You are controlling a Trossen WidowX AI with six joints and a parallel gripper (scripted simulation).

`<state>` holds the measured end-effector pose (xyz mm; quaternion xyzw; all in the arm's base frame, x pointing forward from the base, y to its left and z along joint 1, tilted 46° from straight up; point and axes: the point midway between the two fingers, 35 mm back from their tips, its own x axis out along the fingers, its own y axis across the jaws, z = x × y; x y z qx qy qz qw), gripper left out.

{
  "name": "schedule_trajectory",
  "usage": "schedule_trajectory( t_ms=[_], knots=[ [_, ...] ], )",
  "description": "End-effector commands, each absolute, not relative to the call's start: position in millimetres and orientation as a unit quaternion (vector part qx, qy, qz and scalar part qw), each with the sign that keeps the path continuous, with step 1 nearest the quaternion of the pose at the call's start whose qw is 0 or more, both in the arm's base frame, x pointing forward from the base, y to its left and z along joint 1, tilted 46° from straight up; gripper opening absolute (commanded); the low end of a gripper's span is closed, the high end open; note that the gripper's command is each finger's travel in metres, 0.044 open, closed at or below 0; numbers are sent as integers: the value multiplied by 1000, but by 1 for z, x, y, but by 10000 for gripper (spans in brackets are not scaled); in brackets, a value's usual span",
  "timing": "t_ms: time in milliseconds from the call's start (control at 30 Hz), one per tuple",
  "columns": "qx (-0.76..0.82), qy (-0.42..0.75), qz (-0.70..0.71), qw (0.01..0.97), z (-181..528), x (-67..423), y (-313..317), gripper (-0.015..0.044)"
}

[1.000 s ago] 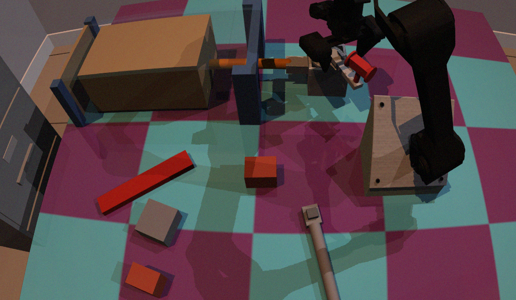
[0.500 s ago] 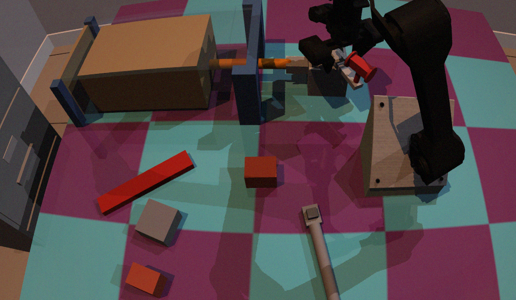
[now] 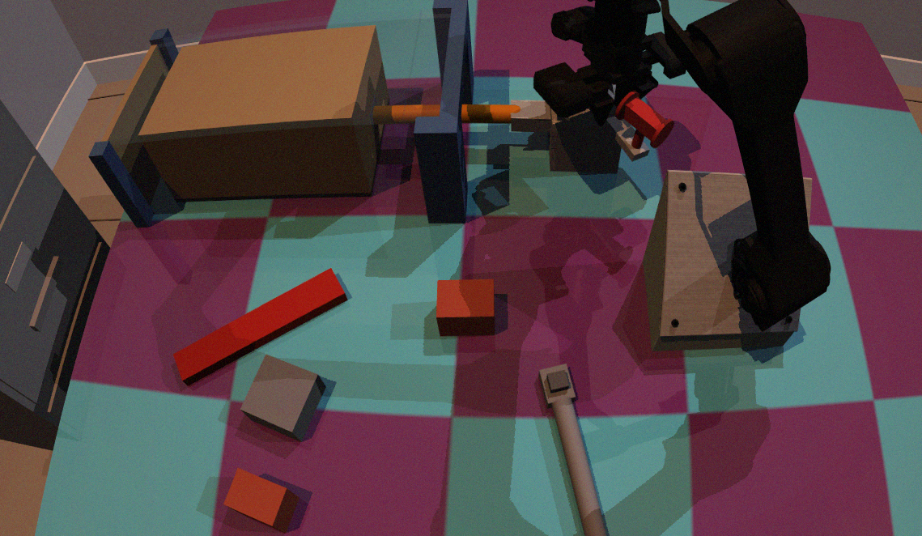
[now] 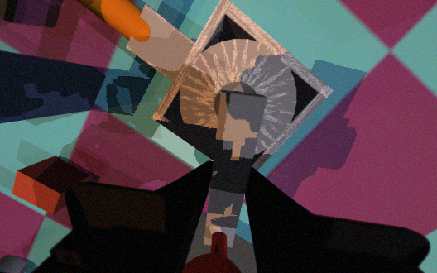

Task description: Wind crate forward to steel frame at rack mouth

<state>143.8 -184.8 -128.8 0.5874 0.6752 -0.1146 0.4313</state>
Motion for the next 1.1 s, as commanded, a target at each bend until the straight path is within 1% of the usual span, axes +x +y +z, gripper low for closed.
schedule_trajectory(
  t_ms=[0,33,67,100,400,700,1067],
  knots=[
    [588,675,-115,431,-128,144,-185,39],
    [588,675,-115,431,-128,144,-185,32],
    [588,675,-115,431,-128,144,-185,6],
    [588,675,-115,431,-128,144,-185,0],
    [586,681,-111,425,-128,145,-186,0],
    [580,705,-96,397,-127,149,-191,0],
    [582,701,-99,401,-127,149,-191,0]
  ],
)
